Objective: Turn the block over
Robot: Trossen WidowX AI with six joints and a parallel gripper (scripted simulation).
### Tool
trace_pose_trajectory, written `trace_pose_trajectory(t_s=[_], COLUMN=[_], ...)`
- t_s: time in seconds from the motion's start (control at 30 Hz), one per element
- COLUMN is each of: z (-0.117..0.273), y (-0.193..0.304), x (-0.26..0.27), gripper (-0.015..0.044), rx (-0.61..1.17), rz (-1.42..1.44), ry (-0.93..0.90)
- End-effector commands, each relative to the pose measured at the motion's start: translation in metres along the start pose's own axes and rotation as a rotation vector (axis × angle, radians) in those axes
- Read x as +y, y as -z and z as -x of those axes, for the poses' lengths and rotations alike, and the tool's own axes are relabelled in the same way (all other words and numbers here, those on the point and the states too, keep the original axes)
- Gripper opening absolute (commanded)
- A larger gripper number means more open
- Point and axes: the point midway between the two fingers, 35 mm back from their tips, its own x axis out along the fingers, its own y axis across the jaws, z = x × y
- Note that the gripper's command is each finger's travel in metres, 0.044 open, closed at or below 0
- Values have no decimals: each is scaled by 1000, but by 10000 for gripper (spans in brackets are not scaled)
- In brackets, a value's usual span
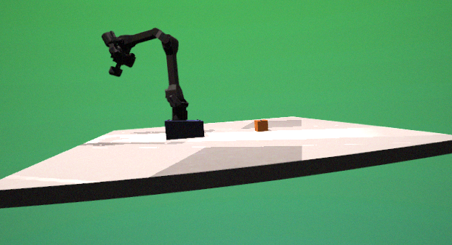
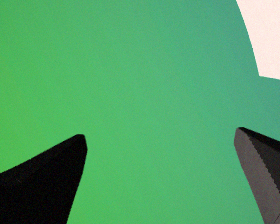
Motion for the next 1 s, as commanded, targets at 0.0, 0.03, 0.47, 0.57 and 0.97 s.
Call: trace_pose_trajectory(t_s=[0.0,0.03,0.47,0.57,0.97], z=[-2,-10,-134,-150,-158], y=[-2,-7,-178,-223,-411], x=[1,2,46,53,81], gripper=[426,440,440,440,440], rx=[-5,-21,-394,-466,-690], rz=[6,25,395,467,647], ry=[1,5,170,238,542])
